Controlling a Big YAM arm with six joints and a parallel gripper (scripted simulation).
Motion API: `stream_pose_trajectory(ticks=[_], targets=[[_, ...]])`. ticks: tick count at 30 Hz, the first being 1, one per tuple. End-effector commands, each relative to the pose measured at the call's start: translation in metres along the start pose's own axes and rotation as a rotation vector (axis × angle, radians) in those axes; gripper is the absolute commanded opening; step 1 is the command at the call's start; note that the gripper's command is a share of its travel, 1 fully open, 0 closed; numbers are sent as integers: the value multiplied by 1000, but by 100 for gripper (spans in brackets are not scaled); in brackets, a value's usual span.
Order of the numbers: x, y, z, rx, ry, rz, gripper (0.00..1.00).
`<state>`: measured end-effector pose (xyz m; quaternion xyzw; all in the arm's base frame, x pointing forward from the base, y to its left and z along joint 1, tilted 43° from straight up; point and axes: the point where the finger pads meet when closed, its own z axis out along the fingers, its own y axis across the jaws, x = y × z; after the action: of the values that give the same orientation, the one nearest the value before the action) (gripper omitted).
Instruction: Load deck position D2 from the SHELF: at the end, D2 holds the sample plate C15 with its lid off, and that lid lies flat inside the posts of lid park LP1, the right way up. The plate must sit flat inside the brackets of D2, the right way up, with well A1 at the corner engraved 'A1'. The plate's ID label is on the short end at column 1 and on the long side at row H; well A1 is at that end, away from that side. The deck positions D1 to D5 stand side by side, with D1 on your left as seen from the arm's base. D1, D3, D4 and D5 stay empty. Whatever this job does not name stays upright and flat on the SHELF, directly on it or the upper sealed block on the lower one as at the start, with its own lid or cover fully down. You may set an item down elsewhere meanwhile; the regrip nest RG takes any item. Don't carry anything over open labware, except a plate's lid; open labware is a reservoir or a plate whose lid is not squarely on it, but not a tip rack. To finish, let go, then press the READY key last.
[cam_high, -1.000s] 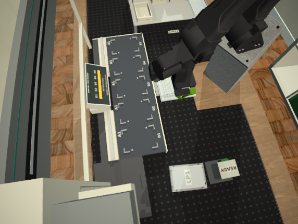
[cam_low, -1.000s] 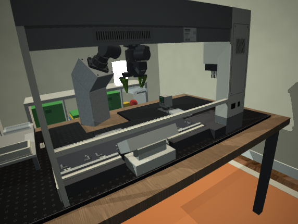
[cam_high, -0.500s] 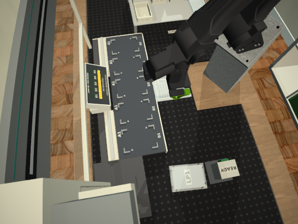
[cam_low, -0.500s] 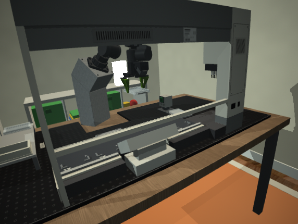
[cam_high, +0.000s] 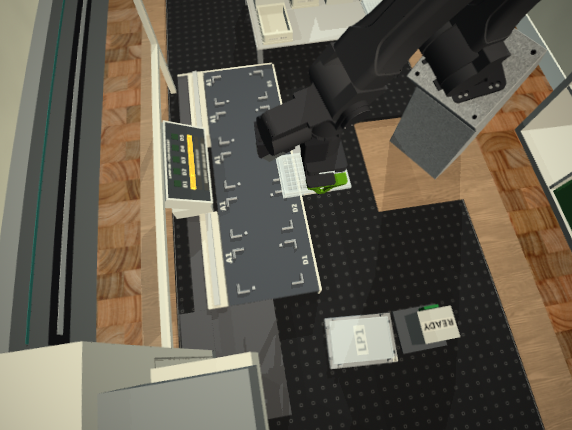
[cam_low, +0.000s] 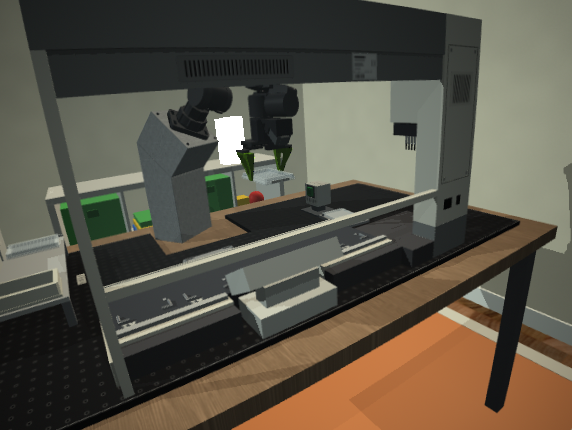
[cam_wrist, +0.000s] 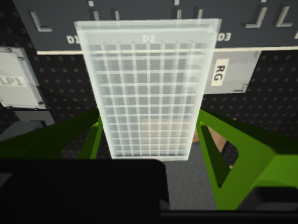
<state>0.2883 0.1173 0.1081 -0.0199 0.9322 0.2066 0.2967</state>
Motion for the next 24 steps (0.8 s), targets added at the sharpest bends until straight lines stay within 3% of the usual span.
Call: stream_pose_trajectory(ticks=[1, 24], targets=[[-27, 4, -7, 0, -28, -17, 0], [-73, 3, -10, 0, -36, -19, 0]])
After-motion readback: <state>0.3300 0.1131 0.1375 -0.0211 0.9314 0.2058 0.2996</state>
